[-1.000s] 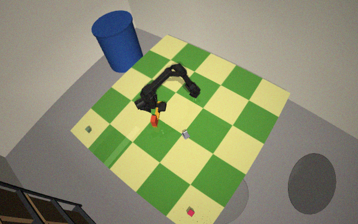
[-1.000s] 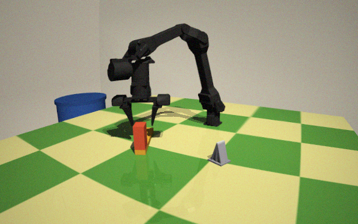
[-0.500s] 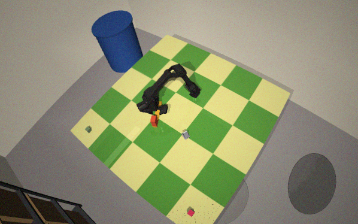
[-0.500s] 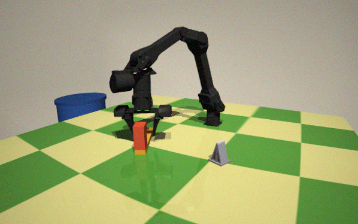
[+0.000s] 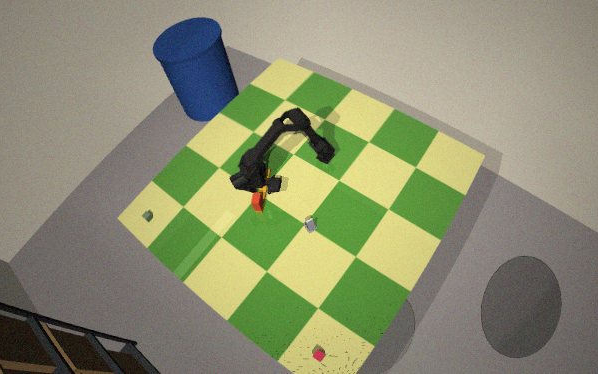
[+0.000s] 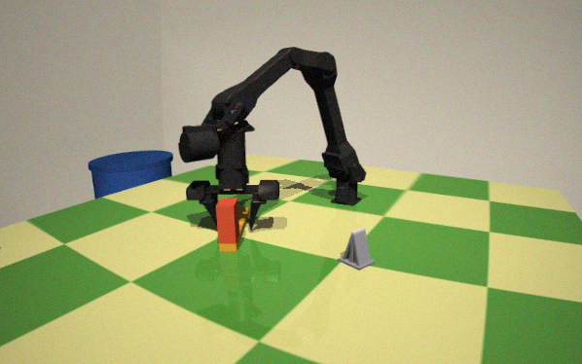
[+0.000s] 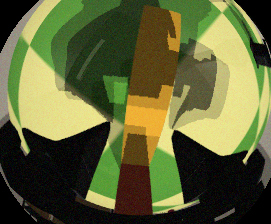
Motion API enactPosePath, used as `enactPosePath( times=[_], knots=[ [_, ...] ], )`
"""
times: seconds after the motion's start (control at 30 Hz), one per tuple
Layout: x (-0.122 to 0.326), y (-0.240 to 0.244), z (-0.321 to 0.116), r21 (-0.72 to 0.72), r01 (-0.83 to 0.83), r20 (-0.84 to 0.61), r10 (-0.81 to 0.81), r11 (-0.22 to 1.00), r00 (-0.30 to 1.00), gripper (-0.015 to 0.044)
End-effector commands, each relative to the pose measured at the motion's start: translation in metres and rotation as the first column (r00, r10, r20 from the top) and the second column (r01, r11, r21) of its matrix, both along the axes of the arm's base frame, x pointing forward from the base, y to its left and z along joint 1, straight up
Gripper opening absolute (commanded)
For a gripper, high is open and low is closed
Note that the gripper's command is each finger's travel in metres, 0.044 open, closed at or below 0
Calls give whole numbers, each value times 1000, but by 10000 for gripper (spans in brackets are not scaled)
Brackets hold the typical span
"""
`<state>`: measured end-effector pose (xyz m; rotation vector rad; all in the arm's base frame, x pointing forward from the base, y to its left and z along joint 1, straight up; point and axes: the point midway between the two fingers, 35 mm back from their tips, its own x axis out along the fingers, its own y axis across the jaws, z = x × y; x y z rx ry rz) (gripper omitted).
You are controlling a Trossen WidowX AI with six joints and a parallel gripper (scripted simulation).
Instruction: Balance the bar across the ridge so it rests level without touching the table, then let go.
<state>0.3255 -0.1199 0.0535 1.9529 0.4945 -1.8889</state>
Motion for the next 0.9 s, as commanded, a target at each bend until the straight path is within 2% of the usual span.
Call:
enactPosePath(
  times=[0.0, 0.27, 0.47, 0.73, 0.87],
  knots=[
    [0, -1, -2, -3, 6, -1, -6, 1000, 1000, 315],
    [0, -1, -2, -3, 6, -1, -6, 1000, 1000, 315],
    [0, 0, -1, 0, 0, -1, 0, 1000, 1000, 157],
    [0, 0, -1, 0, 0, -1, 0, 1000, 1000, 104],
    [1, 0, 5, 0, 0, 0, 0, 1000, 1000, 0]
  ],
)
